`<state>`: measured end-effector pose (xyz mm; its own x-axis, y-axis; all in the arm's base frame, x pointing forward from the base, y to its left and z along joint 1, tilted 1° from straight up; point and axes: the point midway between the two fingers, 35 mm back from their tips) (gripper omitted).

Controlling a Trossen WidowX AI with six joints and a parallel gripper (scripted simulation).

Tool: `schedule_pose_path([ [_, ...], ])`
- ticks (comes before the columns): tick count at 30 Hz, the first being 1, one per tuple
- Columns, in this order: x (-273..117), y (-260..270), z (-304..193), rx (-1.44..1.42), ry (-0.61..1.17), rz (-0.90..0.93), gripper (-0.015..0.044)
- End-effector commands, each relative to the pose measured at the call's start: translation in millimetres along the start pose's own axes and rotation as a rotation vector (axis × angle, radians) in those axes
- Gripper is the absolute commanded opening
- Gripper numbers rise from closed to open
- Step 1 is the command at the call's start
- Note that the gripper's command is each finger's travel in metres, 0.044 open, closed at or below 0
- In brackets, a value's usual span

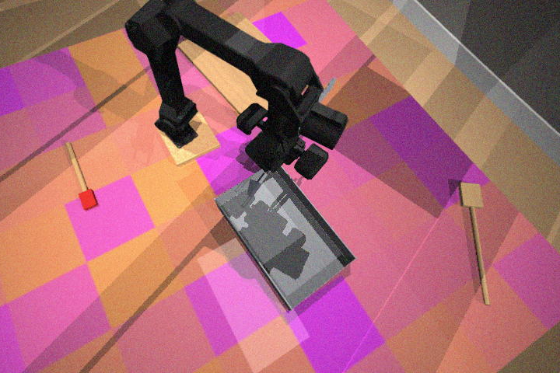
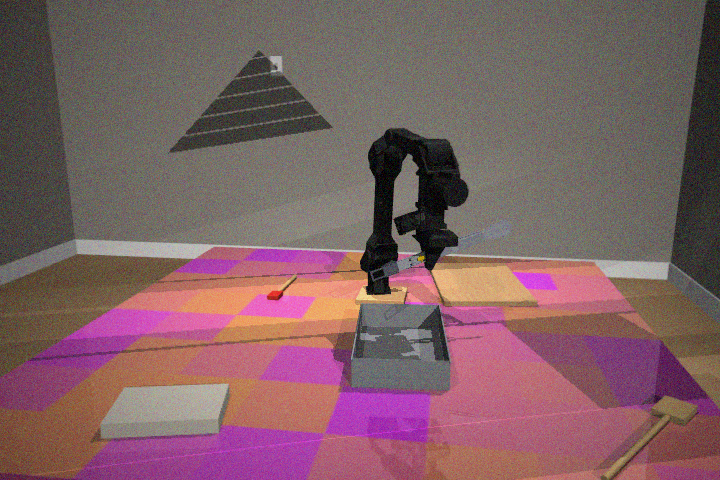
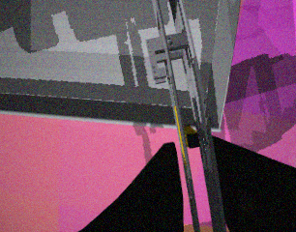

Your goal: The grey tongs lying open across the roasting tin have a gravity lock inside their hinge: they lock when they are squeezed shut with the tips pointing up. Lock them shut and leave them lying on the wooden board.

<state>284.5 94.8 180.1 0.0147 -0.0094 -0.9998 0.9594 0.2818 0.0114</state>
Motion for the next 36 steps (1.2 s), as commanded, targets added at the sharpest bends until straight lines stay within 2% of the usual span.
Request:
schedule_pose_path([
  [1,-2,-1,-21,-0.075,0.009,0.006,-0.015],
  [30,-5,-52,-162,-0.599,0.027,0.006,-0.015],
  [36,-5,-60,-173,-0.646,0.028,0.006,-0.015],
])
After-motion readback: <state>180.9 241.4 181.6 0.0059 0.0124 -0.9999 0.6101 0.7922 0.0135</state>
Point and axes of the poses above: the point midway between the two fingers, 35 mm back from their tips, its own x axis out along the fingers, its own y axis across the jaws, z = x × y, and after that the axes turned 7 degrees about -x, right-handed
